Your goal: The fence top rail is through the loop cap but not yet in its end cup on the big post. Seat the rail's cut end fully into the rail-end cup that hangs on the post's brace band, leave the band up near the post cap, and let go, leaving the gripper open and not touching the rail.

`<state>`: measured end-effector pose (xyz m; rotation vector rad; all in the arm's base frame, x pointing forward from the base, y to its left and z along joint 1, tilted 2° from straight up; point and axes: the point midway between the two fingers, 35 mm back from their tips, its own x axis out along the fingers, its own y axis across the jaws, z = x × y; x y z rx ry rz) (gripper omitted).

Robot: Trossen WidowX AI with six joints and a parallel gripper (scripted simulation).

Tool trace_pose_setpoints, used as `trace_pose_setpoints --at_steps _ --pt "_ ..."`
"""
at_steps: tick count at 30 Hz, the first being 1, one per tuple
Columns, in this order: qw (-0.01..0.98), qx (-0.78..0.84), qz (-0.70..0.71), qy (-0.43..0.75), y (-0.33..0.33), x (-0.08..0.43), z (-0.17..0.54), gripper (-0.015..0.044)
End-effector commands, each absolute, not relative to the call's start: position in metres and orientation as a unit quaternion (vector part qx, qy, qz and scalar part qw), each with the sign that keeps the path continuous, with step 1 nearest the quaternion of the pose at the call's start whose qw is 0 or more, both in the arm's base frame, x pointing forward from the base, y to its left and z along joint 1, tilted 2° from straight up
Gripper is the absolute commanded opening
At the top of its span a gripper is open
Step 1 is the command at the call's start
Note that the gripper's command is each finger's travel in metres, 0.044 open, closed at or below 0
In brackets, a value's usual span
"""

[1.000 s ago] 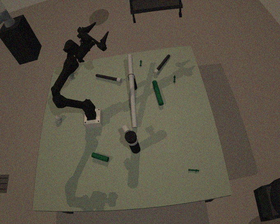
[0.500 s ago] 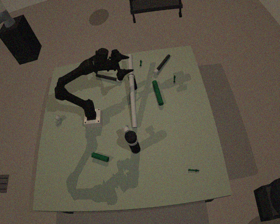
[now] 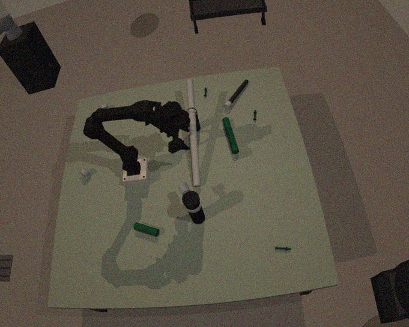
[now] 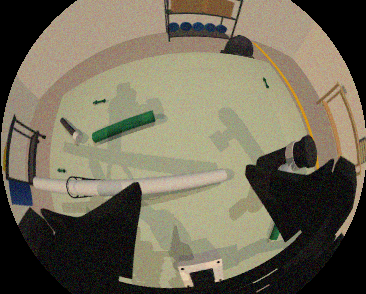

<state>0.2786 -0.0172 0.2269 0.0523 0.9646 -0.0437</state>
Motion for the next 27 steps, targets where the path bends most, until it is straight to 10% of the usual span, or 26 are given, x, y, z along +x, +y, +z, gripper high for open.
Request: trace_pose_setpoints --at_steps 1,27 --pt "0.88 0.016 -0.021 0.474 -0.021 0.275 0.223 0.044" --pt "0.679 -0.512 0.379 0.365 -0.163 0.234 0.195 0.044"
